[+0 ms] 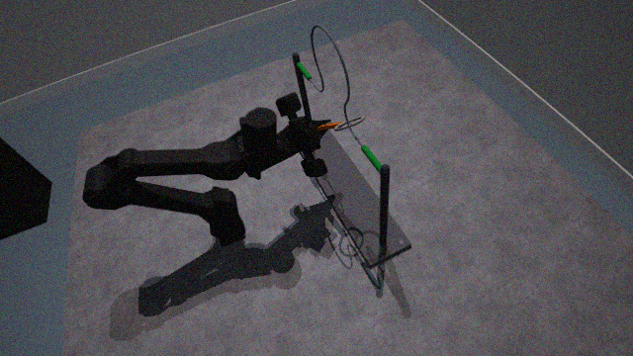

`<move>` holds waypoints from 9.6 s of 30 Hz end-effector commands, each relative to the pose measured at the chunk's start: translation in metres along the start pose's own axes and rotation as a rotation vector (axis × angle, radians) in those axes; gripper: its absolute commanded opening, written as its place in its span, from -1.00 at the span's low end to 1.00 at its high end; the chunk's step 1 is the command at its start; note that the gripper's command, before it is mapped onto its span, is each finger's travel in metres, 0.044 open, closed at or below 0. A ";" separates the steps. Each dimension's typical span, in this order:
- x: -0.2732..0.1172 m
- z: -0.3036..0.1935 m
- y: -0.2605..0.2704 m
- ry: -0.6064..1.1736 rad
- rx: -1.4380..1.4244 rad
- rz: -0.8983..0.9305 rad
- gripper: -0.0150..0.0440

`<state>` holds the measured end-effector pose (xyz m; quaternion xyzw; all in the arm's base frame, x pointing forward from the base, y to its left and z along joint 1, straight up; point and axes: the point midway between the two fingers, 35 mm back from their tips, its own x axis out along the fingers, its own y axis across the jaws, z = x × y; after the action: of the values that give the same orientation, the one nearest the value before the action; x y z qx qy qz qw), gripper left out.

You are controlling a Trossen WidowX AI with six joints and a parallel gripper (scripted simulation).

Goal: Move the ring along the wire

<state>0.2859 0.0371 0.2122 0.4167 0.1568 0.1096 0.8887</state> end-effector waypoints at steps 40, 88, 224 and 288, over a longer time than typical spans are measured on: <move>-0.057 0.064 0.126 0.267 0.854 0.389 -1.00; -0.069 0.098 0.142 0.303 0.779 0.292 -1.00; -0.070 0.100 0.079 0.188 -0.888 -0.550 -1.00; -0.080 0.131 0.074 0.075 -1.682 -0.900 -1.00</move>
<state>0.2558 -0.0338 0.3620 -0.4454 0.2049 -0.1454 0.8593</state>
